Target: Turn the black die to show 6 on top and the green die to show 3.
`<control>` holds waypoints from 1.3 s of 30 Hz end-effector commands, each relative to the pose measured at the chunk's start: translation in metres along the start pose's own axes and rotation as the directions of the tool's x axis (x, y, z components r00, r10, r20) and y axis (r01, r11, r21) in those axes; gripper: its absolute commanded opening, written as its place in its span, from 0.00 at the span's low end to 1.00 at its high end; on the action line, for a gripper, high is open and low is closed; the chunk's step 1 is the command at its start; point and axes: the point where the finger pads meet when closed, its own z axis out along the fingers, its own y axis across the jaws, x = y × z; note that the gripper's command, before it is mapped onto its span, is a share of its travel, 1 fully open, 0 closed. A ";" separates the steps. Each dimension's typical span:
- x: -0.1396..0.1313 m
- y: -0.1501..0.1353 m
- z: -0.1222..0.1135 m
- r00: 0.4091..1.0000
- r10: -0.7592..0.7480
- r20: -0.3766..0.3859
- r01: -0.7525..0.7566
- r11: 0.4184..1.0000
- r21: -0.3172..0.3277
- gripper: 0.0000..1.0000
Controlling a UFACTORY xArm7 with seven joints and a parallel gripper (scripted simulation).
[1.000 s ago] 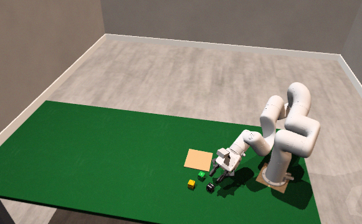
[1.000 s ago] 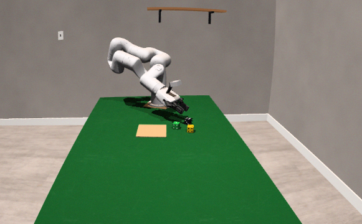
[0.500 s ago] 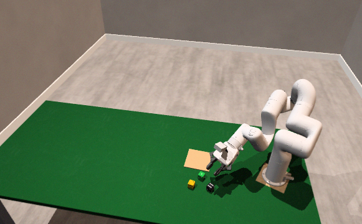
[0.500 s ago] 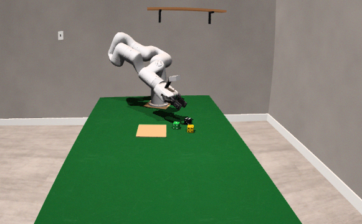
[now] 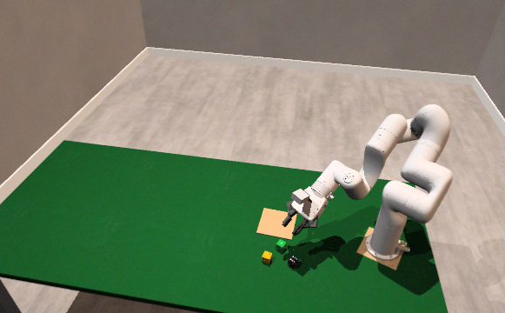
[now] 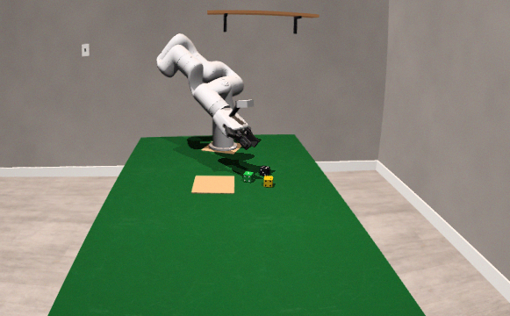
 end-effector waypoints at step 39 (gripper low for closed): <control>0.041 -0.004 0.009 0.794 -0.033 0.608 -0.027 0.996 0.088 0.47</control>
